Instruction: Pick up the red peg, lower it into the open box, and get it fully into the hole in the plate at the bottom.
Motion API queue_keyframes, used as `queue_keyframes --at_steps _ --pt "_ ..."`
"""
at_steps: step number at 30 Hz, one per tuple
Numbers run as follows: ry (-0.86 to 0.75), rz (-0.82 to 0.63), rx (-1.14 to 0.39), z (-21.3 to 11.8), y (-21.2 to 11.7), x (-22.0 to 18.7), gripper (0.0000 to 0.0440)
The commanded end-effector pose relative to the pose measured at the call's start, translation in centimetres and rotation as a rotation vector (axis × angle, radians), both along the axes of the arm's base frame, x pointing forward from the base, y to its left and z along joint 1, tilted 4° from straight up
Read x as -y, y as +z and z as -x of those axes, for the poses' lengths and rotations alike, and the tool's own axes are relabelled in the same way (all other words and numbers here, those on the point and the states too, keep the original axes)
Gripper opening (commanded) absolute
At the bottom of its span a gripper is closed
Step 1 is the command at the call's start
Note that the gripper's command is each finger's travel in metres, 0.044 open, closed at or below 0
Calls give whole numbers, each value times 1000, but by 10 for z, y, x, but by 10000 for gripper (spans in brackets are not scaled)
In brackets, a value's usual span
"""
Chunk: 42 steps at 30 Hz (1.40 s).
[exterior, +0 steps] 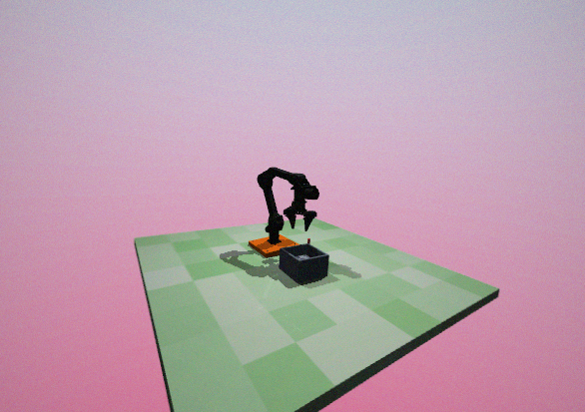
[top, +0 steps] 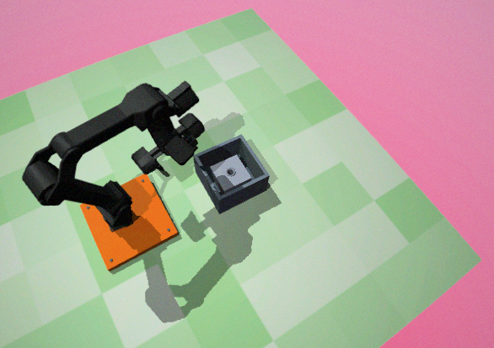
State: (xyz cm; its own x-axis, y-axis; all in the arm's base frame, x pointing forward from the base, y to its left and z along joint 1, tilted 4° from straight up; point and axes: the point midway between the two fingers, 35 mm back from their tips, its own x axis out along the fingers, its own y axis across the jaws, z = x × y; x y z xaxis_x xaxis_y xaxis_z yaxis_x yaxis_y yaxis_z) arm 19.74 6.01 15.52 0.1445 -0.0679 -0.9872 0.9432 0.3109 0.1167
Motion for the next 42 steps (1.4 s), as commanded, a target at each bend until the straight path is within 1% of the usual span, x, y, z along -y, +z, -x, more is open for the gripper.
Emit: queue_keyframes --at_steps 1,6,11,21,27,29,32,42 --pt "6 -5 -58 13 -14 -11 440" --pt "33 -14 -106 26 -33 -28 440" --pt "74 -27 -122 33 -52 -43 440" --pt "147 -70 -93 36 -97 -66 440" --pt "156 -104 -72 37 -123 -75 440" --pt "152 -113 -70 37 -129 -77 431" --pt "143 -123 -83 40 -136 -78 379" --pt "168 -165 -140 46 -137 -80 119"
